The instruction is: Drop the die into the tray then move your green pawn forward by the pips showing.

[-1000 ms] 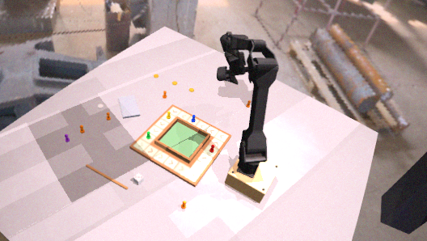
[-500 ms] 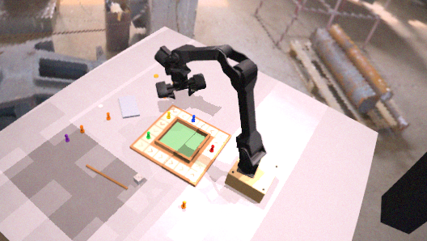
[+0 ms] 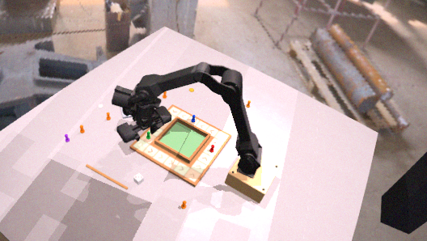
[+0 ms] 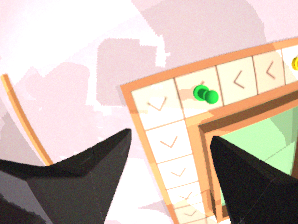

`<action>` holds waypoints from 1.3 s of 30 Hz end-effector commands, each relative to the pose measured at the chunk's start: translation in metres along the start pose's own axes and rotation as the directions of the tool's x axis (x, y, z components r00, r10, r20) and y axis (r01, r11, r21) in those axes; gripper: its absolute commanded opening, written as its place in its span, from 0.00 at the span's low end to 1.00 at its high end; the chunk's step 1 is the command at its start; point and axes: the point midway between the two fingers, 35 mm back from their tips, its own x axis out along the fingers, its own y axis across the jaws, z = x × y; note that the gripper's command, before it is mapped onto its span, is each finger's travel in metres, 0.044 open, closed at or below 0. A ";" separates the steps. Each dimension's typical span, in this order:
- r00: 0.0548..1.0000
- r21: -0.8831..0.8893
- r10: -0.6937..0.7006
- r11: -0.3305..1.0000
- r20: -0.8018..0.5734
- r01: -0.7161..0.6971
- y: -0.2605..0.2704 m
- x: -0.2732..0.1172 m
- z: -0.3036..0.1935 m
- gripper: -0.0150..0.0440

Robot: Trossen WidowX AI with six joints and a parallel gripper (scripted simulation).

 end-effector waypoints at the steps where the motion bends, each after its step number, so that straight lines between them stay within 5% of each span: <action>1: 0.998 -0.082 0.040 0.996 -0.050 -0.044 0.047 -0.005 -0.045 0.72; 6: 0.991 -0.180 0.069 0.980 -0.117 -0.090 0.094 -0.015 -0.112 0.72; 39: 0.990 -0.184 0.069 0.979 -0.120 -0.091 0.094 0.037 -0.116 0.72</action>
